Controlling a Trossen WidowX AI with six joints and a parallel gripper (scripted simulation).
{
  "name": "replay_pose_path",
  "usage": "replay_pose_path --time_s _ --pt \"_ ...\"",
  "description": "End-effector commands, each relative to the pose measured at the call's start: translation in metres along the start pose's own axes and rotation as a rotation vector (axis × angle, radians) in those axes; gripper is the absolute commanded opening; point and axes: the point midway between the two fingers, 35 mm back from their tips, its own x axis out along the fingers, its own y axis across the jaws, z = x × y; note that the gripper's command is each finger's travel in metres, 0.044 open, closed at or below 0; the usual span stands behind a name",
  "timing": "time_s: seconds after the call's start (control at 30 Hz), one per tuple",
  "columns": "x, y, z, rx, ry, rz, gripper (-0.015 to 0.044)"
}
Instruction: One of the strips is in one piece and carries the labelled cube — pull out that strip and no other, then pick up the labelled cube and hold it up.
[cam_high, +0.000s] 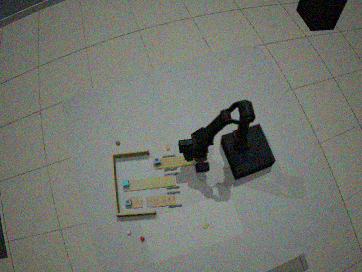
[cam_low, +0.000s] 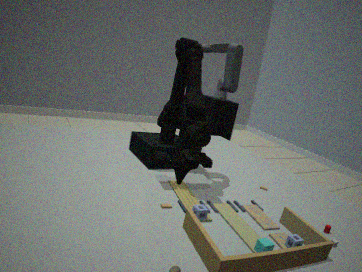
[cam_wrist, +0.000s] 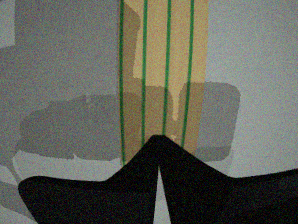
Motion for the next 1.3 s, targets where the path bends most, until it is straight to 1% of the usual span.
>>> replay_pose_path --time_s 0.0,1.17,1.2,1.27 --pt "0.004 -0.001 -0.012 0.004 0.033 -0.004 0.0" --pt "0.004 -0.001 -0.012 0.004 0.033 -0.004 0.0" --pt "-0.002 0.0 0.0 0.0 0.003 0.0 0.0" --pt "-0.021 0.0 0.002 0.002 0.016 -0.002 0.0"
